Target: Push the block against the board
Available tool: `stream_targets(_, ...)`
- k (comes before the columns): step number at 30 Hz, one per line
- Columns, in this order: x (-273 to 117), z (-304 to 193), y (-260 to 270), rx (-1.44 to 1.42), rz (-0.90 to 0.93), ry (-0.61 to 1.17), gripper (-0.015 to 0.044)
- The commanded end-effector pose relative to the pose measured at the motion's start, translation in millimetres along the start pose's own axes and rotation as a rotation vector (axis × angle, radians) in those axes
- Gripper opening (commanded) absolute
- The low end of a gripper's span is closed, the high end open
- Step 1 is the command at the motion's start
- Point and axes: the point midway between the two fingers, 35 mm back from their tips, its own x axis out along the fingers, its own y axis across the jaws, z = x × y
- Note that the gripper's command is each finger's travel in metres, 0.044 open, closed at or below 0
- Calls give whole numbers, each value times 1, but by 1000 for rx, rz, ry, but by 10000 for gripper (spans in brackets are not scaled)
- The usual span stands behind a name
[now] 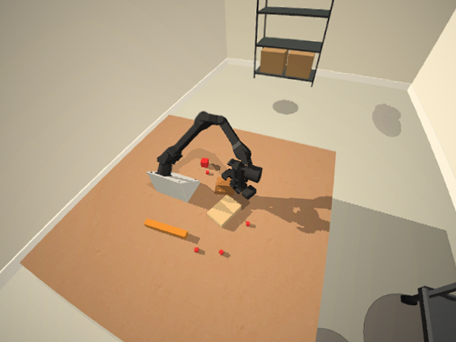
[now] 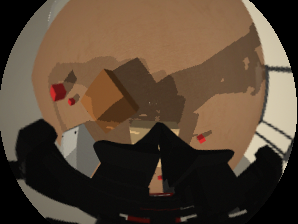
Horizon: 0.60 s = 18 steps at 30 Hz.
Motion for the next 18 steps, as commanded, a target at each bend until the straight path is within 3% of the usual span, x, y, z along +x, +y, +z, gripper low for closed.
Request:
stream_targets(1,13,0,2,-34,5,-3,0)
stream_targets(5,56,1,7,-101,6,-6,0)
stream_targets(18,56,-12,4,-101,6,-4,0)
